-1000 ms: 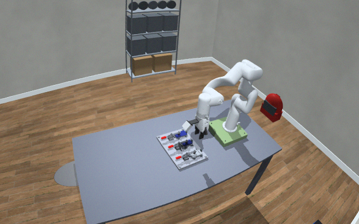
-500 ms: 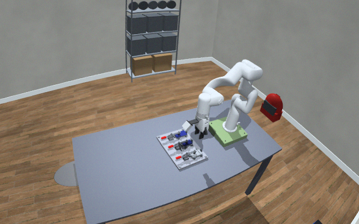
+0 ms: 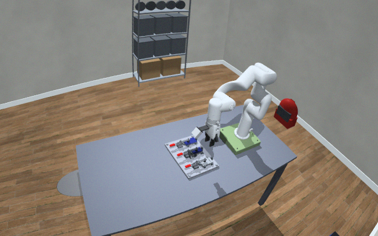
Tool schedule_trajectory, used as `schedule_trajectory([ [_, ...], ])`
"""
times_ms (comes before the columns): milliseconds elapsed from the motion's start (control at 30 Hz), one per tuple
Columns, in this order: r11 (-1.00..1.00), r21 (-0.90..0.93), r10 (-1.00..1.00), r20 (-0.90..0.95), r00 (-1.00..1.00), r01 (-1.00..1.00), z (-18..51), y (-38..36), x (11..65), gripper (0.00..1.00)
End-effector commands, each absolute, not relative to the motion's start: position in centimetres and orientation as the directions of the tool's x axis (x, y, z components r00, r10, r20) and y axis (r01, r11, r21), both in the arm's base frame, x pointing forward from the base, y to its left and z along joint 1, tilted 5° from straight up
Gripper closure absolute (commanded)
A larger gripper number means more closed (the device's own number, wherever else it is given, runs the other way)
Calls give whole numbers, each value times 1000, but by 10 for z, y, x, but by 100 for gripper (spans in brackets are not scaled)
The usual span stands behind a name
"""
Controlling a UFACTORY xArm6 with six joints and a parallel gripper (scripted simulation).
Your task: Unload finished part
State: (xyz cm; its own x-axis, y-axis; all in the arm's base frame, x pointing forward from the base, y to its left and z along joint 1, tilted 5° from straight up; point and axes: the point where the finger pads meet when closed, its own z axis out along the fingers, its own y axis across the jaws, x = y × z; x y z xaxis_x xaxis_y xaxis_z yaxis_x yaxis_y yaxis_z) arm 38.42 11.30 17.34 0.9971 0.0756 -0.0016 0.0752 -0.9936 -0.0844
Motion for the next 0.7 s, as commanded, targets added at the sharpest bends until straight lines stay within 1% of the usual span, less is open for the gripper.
schedule_trajectory([
  [0,-994,-85,75,3,997,75,175,113,385,53],
  [667,-994,-85,75,3,997,75,173,113,385,53],
])
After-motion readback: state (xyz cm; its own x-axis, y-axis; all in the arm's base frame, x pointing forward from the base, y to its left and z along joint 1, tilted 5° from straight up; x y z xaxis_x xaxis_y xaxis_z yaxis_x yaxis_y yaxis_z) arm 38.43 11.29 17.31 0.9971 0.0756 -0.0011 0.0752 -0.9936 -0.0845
